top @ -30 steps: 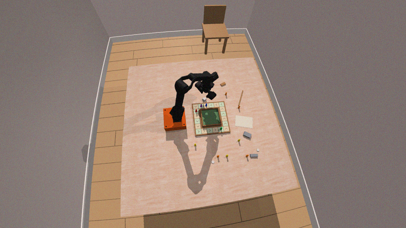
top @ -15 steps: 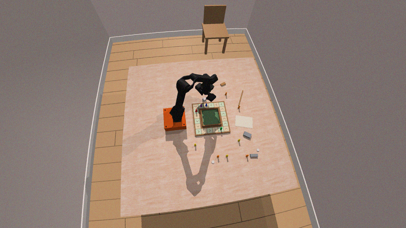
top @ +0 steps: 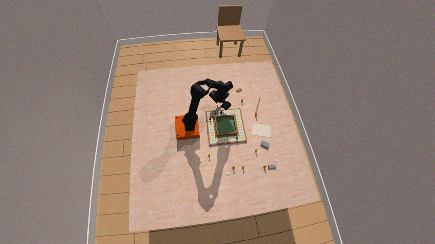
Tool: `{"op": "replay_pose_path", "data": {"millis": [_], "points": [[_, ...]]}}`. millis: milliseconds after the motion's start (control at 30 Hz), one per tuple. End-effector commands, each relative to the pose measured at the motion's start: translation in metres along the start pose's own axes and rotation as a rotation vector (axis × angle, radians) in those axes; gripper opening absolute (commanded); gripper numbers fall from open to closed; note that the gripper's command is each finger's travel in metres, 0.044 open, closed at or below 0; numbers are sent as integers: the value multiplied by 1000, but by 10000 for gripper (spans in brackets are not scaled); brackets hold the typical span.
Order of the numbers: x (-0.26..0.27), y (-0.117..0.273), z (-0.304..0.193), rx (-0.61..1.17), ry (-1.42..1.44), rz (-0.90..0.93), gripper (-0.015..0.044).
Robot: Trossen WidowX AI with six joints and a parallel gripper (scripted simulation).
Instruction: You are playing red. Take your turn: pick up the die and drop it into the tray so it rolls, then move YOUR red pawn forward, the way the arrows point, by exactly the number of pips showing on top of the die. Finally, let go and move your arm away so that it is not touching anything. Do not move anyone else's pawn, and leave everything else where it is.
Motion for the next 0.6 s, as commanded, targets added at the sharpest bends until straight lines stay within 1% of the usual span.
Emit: {"op": "replay_pose_path", "data": {"millis": [0,200,400,567], "points": [[1,-8,-3,12,-4,0,275],[1,-15,-3,12,-4,0,275],[1,-15,-3,12,-4,0,118],[1,-15,-3,12,-4,0,84]]}}
Point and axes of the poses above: the point midway between the two fingers, 35 mm back from their tips, its own y axis back along the fingers, its own x axis across the jaws, z = x × y, the point moved 4 cm from there along y, back along the fingers, and after that the axes turned 15 degrees about y, right-handed, at the moved point
